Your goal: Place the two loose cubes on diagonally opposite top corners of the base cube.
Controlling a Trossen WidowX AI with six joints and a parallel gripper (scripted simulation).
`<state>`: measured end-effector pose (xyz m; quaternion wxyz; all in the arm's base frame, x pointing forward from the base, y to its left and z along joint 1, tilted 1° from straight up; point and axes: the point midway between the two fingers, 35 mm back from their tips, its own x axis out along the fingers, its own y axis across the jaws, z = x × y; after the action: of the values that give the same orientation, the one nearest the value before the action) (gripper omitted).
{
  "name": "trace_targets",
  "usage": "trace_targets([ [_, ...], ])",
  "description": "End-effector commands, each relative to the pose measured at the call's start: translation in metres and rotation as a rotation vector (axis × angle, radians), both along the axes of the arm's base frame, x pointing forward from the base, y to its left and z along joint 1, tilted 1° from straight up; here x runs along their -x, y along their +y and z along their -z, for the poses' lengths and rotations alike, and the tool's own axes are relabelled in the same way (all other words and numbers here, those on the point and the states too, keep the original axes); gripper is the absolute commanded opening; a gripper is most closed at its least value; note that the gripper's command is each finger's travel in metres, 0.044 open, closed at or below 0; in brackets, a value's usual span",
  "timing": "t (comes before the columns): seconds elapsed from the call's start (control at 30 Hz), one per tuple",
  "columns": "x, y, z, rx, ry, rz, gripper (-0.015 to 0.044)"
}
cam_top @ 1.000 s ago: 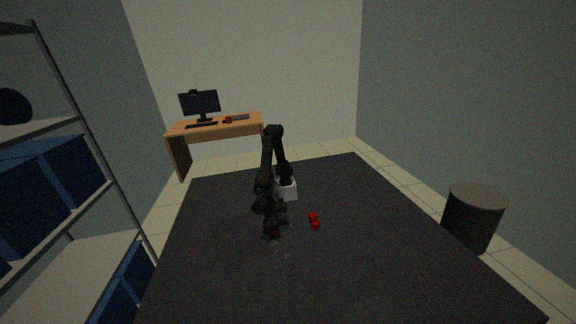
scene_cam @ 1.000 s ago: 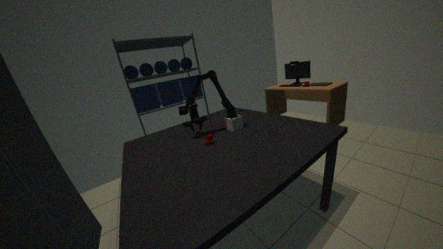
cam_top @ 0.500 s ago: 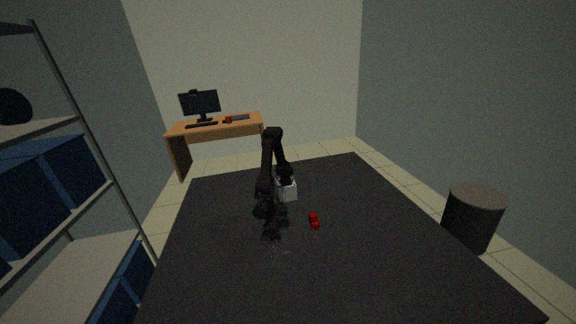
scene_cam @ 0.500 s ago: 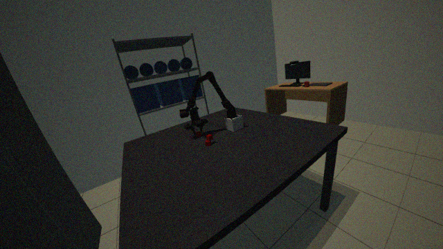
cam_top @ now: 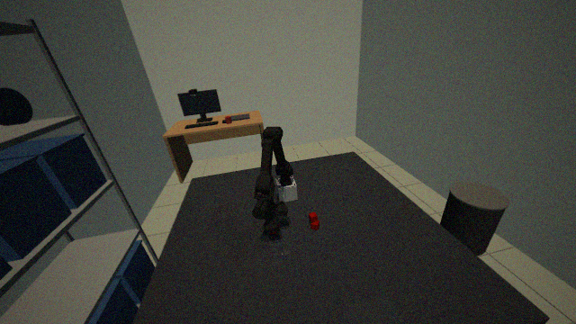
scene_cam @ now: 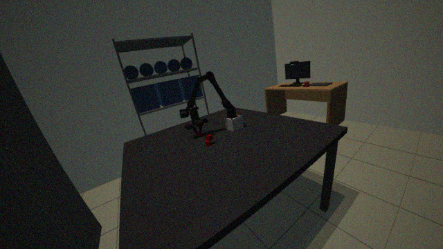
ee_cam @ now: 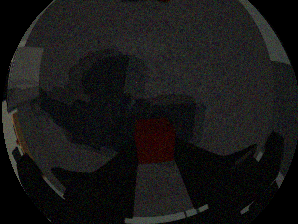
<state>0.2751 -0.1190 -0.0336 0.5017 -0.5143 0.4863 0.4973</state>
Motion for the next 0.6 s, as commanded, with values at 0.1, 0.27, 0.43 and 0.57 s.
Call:
trace_targets([
  [0.1,-0.006,-0.002,-0.026,0.006,-0.017,-0.004,0.0105],
  [0.27,-0.006,-0.003,-0.041,0.006,-0.017,-0.004,0.0105],
  [0.43,-0.005,-0.003,-0.057,0.006,-0.018,-0.004,0.0105],
  [0.57,-0.004,-0.002,-0.070,0.006,-0.018,-0.004,0.0105],
])
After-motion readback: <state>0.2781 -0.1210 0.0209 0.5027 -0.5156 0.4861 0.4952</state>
